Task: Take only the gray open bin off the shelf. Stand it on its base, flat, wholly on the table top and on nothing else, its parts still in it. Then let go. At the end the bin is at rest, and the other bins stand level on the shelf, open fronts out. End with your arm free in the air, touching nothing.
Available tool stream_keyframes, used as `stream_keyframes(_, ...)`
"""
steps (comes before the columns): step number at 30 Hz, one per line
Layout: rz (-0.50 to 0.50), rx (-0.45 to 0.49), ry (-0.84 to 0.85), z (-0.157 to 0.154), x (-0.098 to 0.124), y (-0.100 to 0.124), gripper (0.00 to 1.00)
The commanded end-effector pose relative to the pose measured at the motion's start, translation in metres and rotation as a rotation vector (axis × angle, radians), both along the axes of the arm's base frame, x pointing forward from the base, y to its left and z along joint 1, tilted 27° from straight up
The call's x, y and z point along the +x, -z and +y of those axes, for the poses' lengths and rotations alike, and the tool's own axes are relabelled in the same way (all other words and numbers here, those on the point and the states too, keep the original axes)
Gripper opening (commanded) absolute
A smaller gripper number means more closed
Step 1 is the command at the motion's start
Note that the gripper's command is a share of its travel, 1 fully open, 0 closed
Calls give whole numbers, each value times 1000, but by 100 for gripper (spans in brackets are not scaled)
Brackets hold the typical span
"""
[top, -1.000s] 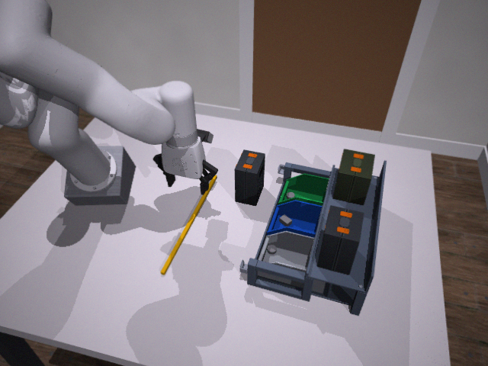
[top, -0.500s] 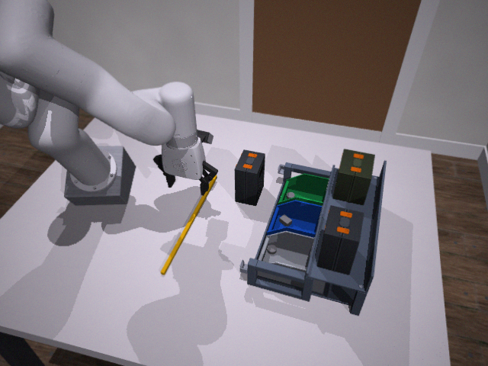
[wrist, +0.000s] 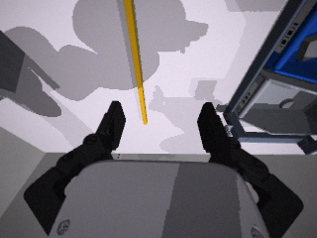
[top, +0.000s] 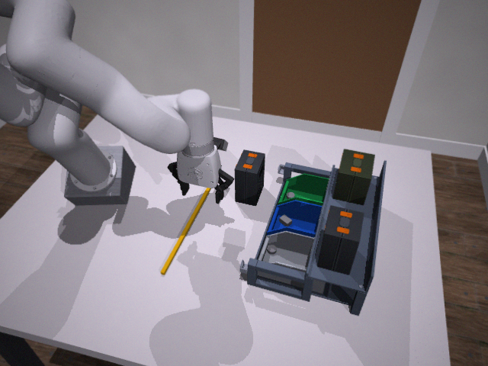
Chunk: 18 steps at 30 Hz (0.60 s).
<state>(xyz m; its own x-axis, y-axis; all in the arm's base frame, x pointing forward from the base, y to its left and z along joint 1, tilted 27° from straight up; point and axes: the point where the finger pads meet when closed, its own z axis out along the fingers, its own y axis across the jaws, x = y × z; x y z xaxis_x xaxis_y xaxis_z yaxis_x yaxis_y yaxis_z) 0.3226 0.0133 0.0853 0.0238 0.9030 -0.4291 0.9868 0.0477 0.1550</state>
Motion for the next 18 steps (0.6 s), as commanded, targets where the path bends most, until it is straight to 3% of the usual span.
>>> stream_keyframes(1, -3, 1, -1, 1, 2, -1, 100)
stream_keyframes(6, -4, 1, -1, -11, 48, -14, 100)
stream_keyframes(18, -4, 1, -1, -11, 48, -14, 100)
